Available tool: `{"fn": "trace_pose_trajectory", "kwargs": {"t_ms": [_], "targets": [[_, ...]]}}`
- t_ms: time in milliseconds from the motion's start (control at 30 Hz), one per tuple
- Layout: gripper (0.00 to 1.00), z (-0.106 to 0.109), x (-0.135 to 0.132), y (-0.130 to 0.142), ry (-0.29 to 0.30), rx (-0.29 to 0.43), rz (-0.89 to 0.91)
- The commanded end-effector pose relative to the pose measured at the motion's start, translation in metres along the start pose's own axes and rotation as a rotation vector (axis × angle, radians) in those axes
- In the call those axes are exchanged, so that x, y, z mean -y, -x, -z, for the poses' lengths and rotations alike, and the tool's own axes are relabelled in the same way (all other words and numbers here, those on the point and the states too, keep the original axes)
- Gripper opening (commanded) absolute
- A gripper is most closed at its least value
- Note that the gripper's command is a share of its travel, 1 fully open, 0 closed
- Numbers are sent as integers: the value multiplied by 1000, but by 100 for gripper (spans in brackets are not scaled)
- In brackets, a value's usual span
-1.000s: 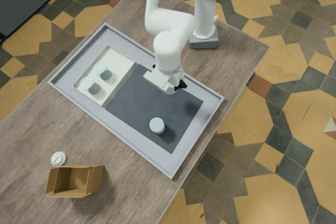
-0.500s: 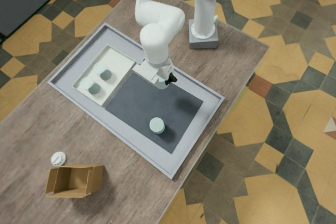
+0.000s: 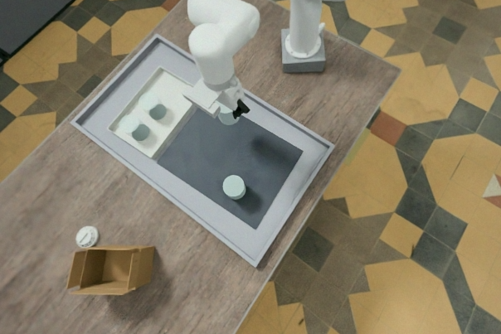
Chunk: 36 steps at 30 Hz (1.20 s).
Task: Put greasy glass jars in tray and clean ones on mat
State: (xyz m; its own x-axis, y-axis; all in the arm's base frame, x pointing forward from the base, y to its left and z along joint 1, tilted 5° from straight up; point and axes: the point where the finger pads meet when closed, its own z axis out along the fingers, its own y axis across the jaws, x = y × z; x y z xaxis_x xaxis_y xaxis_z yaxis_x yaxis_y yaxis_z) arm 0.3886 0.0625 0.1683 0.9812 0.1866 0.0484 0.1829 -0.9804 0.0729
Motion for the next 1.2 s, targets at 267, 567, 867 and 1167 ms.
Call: {"fn": "trace_pose_trajectory", "kwargs": {"t_ms": [267, 567, 867, 1167], "targets": [[0, 1, -39, -2, -1, -4, 2], [0, 1, -62, -3, -1, -4, 2], [0, 1, -92, -3, -1, -4, 2], [0, 1, -115, -4, -1, -4, 2]]}}
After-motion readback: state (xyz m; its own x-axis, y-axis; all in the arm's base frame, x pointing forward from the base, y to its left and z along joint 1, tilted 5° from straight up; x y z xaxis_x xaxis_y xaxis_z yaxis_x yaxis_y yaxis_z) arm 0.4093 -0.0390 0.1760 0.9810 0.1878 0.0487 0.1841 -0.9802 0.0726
